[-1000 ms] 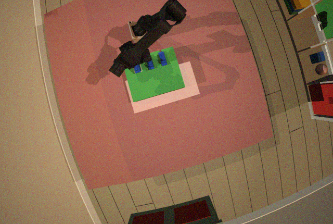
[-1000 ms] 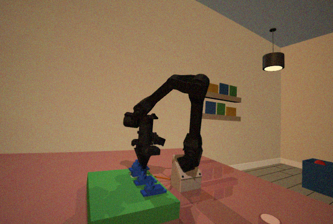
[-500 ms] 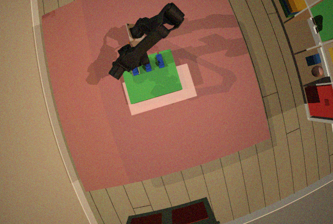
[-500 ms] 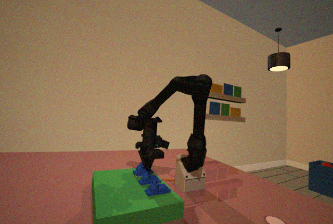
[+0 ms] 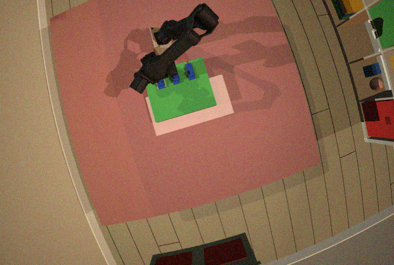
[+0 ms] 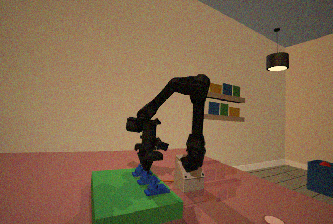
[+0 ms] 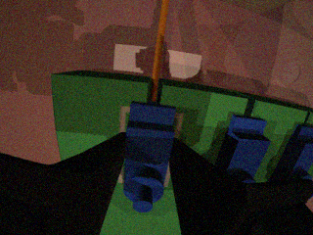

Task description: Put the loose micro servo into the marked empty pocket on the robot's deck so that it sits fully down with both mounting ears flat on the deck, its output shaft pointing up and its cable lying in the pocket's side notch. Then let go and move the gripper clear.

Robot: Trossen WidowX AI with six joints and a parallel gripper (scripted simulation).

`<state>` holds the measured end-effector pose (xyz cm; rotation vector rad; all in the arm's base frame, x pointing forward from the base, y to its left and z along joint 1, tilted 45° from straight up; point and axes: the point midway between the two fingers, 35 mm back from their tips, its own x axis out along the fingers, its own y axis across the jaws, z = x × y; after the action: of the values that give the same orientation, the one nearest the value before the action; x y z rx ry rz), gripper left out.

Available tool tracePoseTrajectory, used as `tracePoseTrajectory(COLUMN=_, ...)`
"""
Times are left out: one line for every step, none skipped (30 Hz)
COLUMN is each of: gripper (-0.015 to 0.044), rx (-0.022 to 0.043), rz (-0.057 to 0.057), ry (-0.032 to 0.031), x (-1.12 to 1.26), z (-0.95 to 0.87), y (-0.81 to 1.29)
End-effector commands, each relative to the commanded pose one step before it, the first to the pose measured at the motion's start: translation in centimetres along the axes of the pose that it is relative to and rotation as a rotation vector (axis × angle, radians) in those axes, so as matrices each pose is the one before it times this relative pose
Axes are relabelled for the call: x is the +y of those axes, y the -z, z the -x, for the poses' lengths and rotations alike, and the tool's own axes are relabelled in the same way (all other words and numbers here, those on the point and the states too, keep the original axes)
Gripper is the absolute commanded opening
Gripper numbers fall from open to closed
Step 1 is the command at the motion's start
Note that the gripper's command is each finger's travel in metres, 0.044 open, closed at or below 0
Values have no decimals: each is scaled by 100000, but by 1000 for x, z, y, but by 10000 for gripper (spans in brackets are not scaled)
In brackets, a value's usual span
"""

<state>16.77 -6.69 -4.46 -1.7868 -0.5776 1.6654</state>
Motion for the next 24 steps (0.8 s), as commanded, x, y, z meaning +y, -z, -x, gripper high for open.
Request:
tracePoseTrajectory(gripper=187, rx=398, rz=207, ry=22, x=1, z=2, y=-8)
tracePoseTrajectory(gripper=187, rx=0, rz=-8, ry=-31, x=17, z=275, y=17)
tracePoseTrajectory(gripper=187, rx=-2, rz=-11, ry=-42, x=22, z=440, y=21)
tracePoseTrajectory(gripper=187, rx=-6, rz=-13, ry=-47, x=26, z=660, y=21)
tracePoseTrajectory(gripper=187, rx=-16, rz=-12, ry=-31, x=-17, z=943, y=-5)
tracePoseTrajectory(gripper=187, rx=-22, rz=-7, ry=9, x=-103, z=891, y=-64)
tracePoseTrajectory(gripper=187, rx=-9, rz=-3, ry=10, x=-65, z=236, y=-60)
tracePoseTrajectory(gripper=187, rx=-3, rz=-1, ry=4, x=-22, z=79, y=-21)
tracePoseTrajectory(gripper=187, rx=5, rz=5, ry=-5, x=72, z=0, y=80)
tracePoseTrajectory(gripper=187, rx=6, rz=6, ry=-4, x=68, z=0, y=102)
tracePoseTrajectory(gripper=187, rx=5, rz=5, ry=-2, x=46, z=0, y=94)
tracePoseTrajectory(gripper=214, rx=1128, rz=-233, ry=-266, x=50, z=-237, y=185)
tracePoseTrajectory(gripper=240, rx=-16, rz=15, ry=-10, x=56, z=191, y=289)
tracePoseTrajectory(gripper=266, rx=-24, rz=22, ry=-14, x=78, z=282, y=429)
tracePoseTrajectory(gripper=292, rx=-29, rz=79, ry=-42, x=95, z=381, y=584)
tracePoseTrajectory(gripper=319, rx=-44, rz=50, ry=-21, x=92, z=433, y=668)
tracePoseTrajectory(gripper=345, rx=-44, rz=36, ry=-9, x=83, z=487, y=757)
tracePoseTrajectory(gripper=371, rx=-50, rz=40, ry=-4, x=65, z=528, y=828)
tracePoseTrajectory(gripper=398, rx=-54, rz=43, ry=2, x=39, z=545, y=862)
tracePoseTrajectory(gripper=424, rx=-56, rz=44, ry=9, x=9, z=543, y=868)
tracePoseTrajectory(gripper=440, rx=-58, rz=45, ry=16, x=-22, z=535, y=863)
tracePoseTrajectory(gripper=440, rx=-60, rz=46, ry=23, x=-52, z=525, y=855)
tracePoseTrajectory(gripper=440, rx=-62, rz=46, ry=30, x=-82, z=514, y=846)
tracePoseTrajectory(gripper=440, rx=-64, rz=47, ry=37, x=-111, z=503, y=835)
